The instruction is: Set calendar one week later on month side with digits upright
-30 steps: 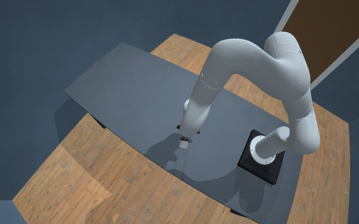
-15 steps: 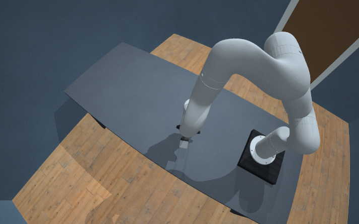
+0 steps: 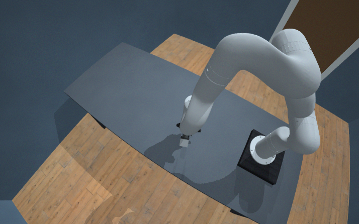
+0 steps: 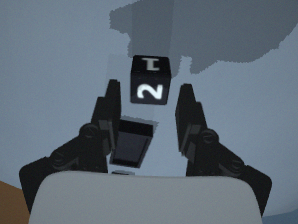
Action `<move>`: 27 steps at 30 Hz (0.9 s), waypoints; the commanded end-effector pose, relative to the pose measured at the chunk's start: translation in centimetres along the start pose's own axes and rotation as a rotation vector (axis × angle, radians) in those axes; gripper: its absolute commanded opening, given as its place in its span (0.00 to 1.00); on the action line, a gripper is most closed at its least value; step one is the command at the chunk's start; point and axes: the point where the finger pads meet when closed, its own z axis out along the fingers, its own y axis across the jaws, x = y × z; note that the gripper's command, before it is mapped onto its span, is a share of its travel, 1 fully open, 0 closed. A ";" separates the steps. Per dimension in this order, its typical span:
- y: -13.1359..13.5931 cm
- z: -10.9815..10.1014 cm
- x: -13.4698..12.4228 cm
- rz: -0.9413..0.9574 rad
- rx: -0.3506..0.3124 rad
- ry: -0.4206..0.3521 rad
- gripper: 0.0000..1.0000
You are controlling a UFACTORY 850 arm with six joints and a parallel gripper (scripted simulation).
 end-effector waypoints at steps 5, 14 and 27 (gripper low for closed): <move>0.1 -5.0 0.0 0.000 -0.002 0.000 0.47; 0.1 -6.5 0.0 0.000 -0.002 0.000 0.47; 0.1 -6.5 0.0 0.000 -0.002 0.000 1.00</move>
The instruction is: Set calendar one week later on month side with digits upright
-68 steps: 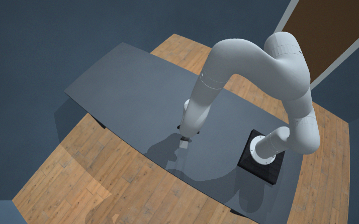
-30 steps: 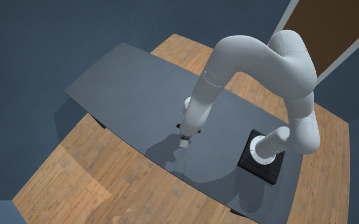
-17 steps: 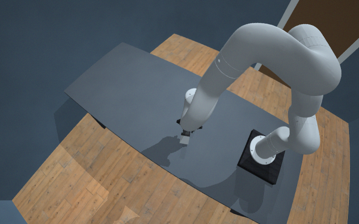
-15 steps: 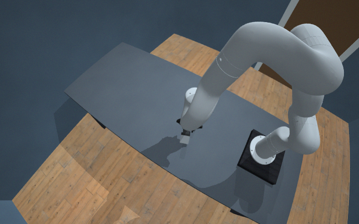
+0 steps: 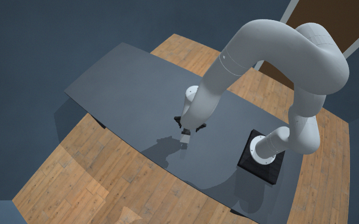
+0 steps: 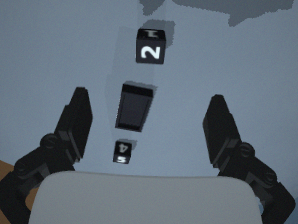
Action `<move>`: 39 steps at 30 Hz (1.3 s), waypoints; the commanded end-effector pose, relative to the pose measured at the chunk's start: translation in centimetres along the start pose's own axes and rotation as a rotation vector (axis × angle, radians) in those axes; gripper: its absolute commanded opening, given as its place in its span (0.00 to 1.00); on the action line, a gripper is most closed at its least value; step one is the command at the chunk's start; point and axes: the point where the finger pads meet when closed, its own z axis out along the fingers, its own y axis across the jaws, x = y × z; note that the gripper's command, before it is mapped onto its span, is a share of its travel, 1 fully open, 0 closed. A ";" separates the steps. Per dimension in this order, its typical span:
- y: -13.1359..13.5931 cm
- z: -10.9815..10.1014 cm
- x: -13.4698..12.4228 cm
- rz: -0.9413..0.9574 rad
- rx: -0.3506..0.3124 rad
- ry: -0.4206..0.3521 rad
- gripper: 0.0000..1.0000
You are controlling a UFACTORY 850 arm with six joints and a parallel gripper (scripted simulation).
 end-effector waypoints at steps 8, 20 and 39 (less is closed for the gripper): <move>0.1 -0.1 0.0 0.000 -0.002 0.000 1.00; 0.1 0.0 0.0 0.175 -0.002 0.000 1.00; 0.1 0.4 0.0 0.661 -0.002 0.001 1.00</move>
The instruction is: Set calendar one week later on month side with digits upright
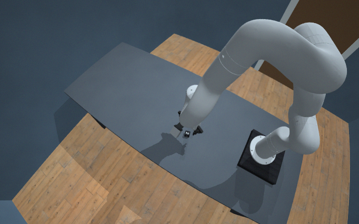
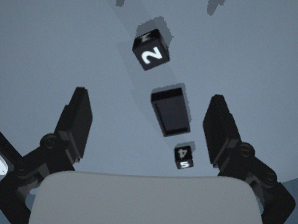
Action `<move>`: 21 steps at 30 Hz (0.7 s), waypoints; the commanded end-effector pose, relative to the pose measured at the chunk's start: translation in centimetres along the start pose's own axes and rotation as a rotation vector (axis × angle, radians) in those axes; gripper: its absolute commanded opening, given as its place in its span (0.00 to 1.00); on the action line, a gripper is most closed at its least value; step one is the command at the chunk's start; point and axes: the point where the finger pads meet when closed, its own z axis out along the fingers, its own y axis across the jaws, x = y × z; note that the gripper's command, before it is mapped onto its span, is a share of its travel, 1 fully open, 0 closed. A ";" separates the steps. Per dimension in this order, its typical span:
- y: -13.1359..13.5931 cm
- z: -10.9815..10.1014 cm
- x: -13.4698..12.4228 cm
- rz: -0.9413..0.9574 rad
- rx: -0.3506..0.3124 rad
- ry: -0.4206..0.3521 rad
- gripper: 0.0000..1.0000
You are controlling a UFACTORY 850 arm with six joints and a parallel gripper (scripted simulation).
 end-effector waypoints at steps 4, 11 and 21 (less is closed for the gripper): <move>0.1 0.1 0.0 0.249 -0.014 -0.023 1.00; 0.1 0.2 0.0 0.383 -0.016 -0.022 1.00; 0.1 0.4 0.0 0.666 -0.019 -0.019 1.00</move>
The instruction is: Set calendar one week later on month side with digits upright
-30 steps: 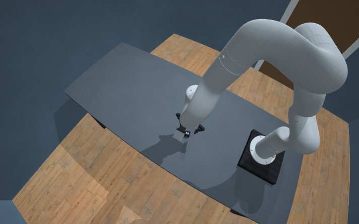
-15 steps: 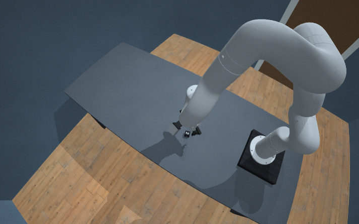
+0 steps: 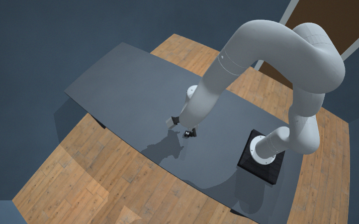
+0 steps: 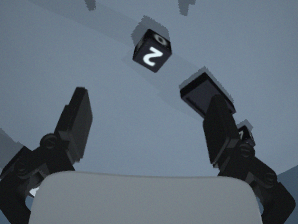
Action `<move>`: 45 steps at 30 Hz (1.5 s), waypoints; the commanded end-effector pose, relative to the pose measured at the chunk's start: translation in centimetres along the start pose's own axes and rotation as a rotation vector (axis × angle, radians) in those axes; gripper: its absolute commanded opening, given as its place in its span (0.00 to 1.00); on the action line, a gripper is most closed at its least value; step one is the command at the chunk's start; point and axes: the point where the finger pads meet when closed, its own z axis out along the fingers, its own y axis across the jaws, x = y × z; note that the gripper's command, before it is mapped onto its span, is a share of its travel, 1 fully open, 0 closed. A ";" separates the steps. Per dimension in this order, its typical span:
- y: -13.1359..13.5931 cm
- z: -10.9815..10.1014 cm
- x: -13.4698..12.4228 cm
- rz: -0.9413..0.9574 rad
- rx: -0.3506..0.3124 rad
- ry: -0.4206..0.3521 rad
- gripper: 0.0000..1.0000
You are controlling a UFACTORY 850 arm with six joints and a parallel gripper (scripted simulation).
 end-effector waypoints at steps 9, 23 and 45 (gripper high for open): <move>0.1 0.2 0.0 0.349 -0.029 -0.016 1.00; 0.1 0.3 0.0 0.523 -0.030 -0.013 0.47; 0.1 0.3 0.0 0.523 -0.030 -0.013 0.47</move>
